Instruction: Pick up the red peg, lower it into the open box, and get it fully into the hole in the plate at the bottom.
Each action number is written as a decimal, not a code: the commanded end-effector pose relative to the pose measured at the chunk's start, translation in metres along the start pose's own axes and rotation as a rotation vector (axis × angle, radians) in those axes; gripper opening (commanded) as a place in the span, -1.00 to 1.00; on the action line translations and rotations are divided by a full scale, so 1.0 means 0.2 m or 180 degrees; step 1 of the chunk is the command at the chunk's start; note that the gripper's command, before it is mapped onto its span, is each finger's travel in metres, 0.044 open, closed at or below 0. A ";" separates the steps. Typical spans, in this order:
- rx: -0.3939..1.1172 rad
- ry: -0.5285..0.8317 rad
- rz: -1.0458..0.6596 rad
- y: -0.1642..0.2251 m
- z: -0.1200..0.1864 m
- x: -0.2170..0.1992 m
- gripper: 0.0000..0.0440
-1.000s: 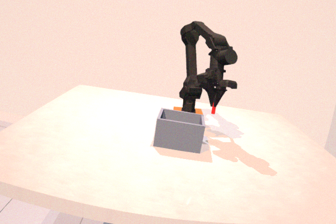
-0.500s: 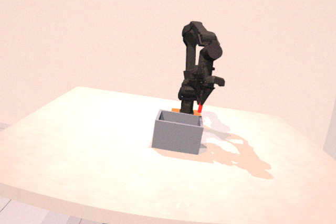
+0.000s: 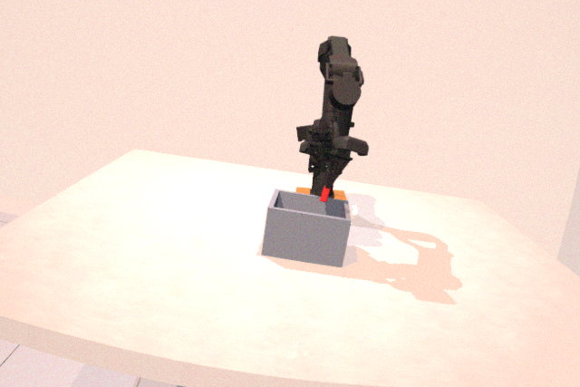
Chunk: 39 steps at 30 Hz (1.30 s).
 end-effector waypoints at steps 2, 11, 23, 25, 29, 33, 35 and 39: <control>0.0009 0.0003 -0.0048 -0.06 -0.04 0.01 -0.97; 0.0089 0.0076 -0.0109 -0.12 -0.14 0.01 -0.94; 0.0211 0.0279 -0.0011 -0.15 -0.31 -0.01 -0.44; 0.0238 0.0335 0.0042 -0.15 -0.33 -0.01 -0.30; 0.0255 0.0373 0.0087 -0.17 -0.34 0.01 -0.28; 0.0264 0.0362 0.0141 -0.20 -0.34 0.05 -0.31; 0.0280 0.0355 0.0170 -0.22 -0.34 0.07 -0.32; 0.0315 0.0354 0.0224 -0.25 -0.34 0.10 -0.35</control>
Point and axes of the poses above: the point midway between the two fingers, 35 mm back from their tips, its own z axis back along the fingers, its own x axis across the jaws, y = z × x, the point moved 3 cm from there along z, back along the fingers, and after that the axes turned 2 degrees about z, right-handed, at the moved point
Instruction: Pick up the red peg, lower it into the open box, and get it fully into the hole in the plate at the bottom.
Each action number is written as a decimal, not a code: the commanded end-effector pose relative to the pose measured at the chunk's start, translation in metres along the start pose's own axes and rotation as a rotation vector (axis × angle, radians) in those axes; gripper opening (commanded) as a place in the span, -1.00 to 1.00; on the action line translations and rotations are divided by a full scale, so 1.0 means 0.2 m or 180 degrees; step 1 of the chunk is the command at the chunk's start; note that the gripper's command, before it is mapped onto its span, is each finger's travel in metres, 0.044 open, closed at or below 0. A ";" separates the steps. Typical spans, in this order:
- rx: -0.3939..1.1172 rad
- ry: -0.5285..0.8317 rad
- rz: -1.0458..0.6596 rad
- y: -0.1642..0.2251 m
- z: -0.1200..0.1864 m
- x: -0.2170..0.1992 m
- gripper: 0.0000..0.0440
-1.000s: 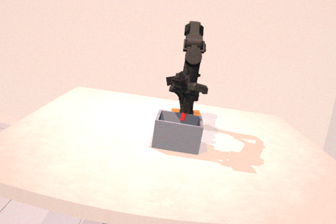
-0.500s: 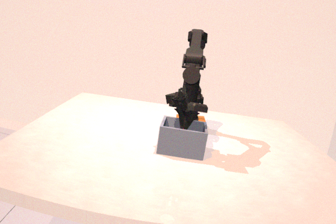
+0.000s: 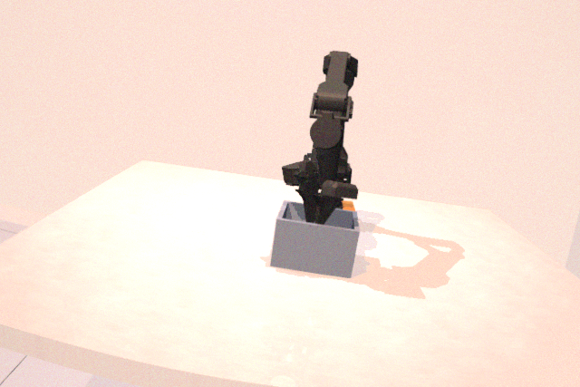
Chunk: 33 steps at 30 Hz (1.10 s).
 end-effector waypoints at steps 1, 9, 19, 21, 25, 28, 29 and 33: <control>0.0046 0.0009 0.0053 -0.03 -0.01 0.03 -0.35; 0.0108 0.0048 0.0129 -0.09 -0.02 0.06 -0.40; 0.0198 0.0121 0.0190 -0.17 -0.04 0.07 -0.44; 0.0216 0.0137 0.0197 -0.19 -0.05 0.07 -0.45; 0.0247 0.0166 0.0206 -0.22 -0.06 0.06 -0.46; 0.0251 0.0181 0.0209 -0.24 -0.06 0.06 -0.46; 0.0251 0.0186 0.0210 -0.25 -0.06 0.05 -0.46; 0.0266 0.0212 0.0211 -0.29 -0.07 0.04 -0.46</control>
Point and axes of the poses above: the point midway between the two fingers, 35 mm back from their tips, its own z axis back along the fingers, its own x axis across the jaws, y = z × x, the point moved 3 cm from there along z, back along the fingers, and after that the axes turned 2 degrees about z, right-handed, at the moved point
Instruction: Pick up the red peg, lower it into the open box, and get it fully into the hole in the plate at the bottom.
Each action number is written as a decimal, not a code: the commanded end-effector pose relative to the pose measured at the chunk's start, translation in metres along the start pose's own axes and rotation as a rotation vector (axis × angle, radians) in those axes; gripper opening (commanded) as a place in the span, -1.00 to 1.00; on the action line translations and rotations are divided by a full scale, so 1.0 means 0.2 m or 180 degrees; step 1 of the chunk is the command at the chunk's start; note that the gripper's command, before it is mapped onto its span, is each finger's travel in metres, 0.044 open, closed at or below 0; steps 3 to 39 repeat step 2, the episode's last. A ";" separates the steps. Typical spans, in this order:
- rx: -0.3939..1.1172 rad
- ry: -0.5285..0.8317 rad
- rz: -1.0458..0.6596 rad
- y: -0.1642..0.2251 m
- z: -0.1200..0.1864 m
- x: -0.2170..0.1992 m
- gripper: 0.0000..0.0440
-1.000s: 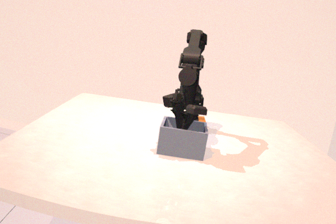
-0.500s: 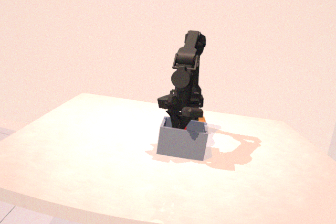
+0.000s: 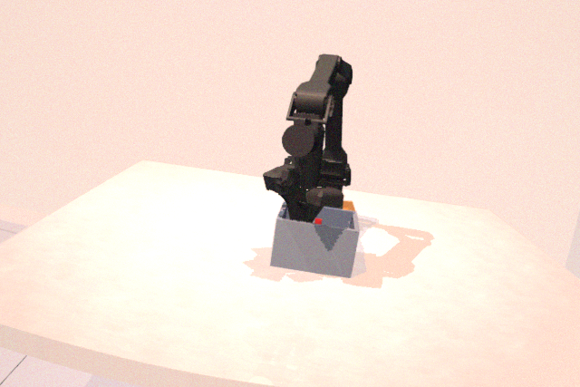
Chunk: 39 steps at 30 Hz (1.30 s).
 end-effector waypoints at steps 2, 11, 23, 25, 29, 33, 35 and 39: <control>-0.0065 0.0025 -0.0062 -0.09 -0.01 -0.03 -0.46; -0.0065 0.0025 -0.0062 -0.09 -0.01 -0.03 -0.46; -0.0065 0.0025 -0.0062 -0.09 -0.01 -0.03 -0.46; -0.0065 0.0025 -0.0062 -0.09 -0.01 -0.03 -0.46; -0.0065 0.0025 -0.0062 -0.09 -0.01 -0.03 -0.46; -0.0065 0.0025 -0.0062 -0.09 -0.01 -0.03 -0.46; -0.0065 0.0025 -0.0062 -0.09 -0.01 -0.03 -0.46; -0.0065 0.0025 -0.0062 -0.09 -0.01 -0.03 -0.46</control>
Point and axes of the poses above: the point midway between the two fingers, 35 mm back from their tips, its own z axis back along the fingers, its own x axis across the jaws, y = z × x, the point moved 3 cm from there along z, back along the fingers, and after that the axes turned 2 degrees about z, right-handed, at the moved point
